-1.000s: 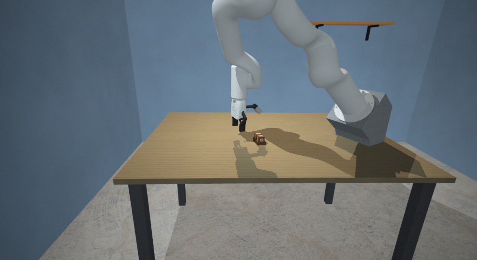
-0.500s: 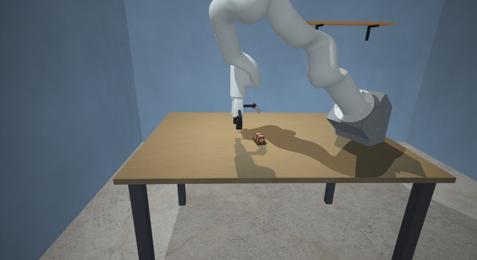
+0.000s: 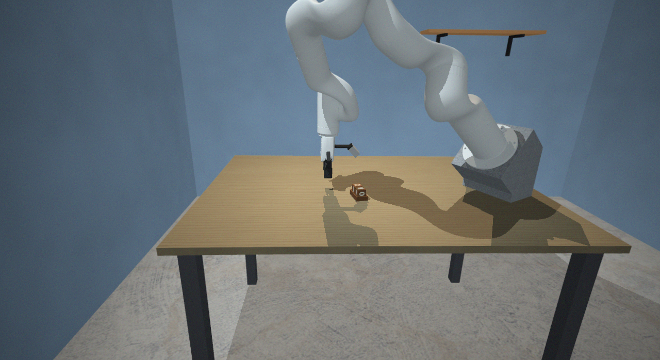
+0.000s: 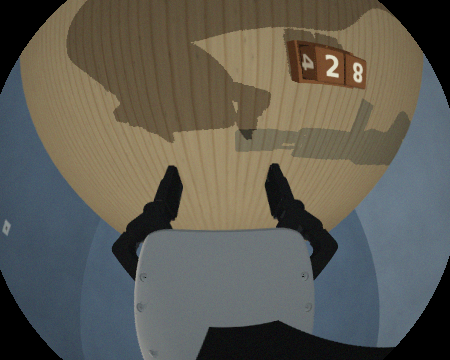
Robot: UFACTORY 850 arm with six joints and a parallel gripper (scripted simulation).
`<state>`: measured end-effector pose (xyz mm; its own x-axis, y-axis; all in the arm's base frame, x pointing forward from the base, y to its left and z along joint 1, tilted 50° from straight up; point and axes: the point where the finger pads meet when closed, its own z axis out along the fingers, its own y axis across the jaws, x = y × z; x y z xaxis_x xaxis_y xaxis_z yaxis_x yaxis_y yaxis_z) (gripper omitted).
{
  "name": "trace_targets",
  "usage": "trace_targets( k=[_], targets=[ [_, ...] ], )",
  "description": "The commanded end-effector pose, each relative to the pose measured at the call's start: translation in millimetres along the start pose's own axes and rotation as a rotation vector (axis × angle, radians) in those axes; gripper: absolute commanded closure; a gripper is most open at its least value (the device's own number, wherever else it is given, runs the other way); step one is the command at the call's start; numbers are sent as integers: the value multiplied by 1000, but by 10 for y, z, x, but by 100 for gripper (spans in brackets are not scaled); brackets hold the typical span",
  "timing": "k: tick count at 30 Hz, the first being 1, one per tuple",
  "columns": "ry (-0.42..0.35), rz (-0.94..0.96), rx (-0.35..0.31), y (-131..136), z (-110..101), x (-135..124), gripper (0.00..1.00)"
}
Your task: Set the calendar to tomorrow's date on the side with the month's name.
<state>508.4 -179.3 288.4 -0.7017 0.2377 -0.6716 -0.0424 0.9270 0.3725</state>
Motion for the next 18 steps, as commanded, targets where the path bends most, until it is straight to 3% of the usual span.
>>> trace_targets(
  k=[1, 9, 18],
  targets=[
    [0, 1, 0, -5, 89, -4, 0],
    [-1, 1, 0, -5, 295, -5, 0],
    [0, 1, 0, -5, 322, -4, 0]
  ],
)
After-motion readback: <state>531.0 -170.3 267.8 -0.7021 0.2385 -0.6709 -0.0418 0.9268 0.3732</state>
